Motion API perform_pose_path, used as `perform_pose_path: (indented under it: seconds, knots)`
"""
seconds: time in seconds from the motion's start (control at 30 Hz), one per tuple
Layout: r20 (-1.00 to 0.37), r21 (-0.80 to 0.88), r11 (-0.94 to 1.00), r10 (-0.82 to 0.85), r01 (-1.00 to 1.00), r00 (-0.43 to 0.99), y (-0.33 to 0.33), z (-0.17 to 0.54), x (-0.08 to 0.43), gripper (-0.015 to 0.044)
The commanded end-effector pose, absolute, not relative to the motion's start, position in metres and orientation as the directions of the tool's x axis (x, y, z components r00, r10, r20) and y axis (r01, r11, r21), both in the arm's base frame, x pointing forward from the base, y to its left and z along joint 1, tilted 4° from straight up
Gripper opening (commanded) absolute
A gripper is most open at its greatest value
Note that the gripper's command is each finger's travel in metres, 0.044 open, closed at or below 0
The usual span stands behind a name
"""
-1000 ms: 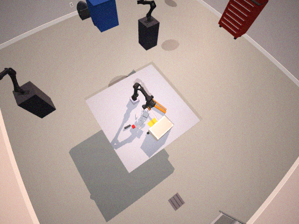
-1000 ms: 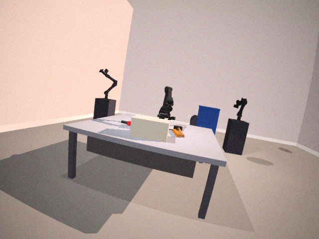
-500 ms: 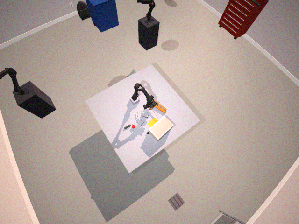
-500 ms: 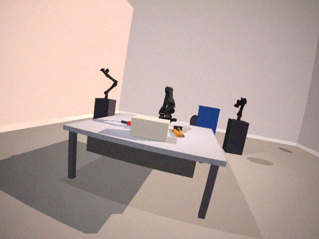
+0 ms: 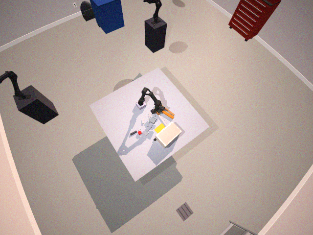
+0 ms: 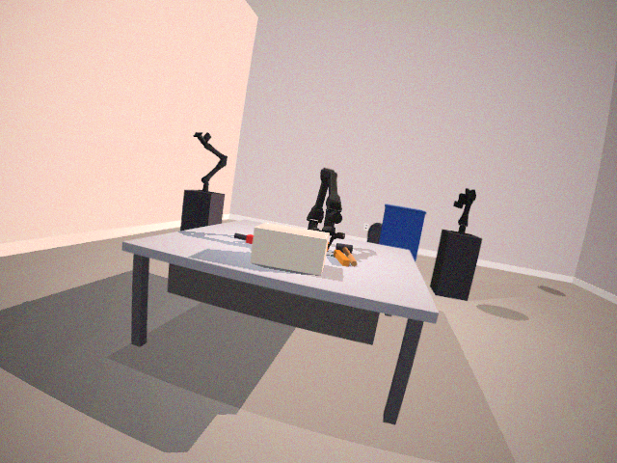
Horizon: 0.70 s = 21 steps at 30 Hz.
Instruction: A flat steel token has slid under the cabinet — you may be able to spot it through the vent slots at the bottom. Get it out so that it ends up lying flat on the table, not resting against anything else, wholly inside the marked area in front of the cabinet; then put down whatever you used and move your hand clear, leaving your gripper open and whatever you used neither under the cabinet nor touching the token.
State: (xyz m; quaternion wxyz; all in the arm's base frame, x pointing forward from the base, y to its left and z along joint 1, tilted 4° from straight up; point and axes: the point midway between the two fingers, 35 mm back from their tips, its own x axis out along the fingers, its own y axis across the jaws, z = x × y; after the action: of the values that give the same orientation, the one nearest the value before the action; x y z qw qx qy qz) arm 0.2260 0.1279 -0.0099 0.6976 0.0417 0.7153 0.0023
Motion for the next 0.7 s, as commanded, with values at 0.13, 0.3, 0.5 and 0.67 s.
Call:
perform_pose_path:
  seconds: [0.13, 0.3, 0.5, 0.67]
  knots:
    - [-0.998, 0.063, 0.996, 0.065, 0.057, -0.020, 0.1346, -0.0148, 0.2258, 0.0026]
    - [-0.998, 0.063, 0.997, 0.065, 0.054, -0.026, 0.1340, -0.0145, 0.2246, 0.0157]
    - [-0.997, 0.064, 0.996, 0.065, 0.054, -0.027, 0.1341, -0.0145, 0.2244, 0.0200]
    - [-0.998, 0.065, 0.996, 0.066, 0.054, -0.017, 0.1343, -0.0152, 0.2244, 0.0270]
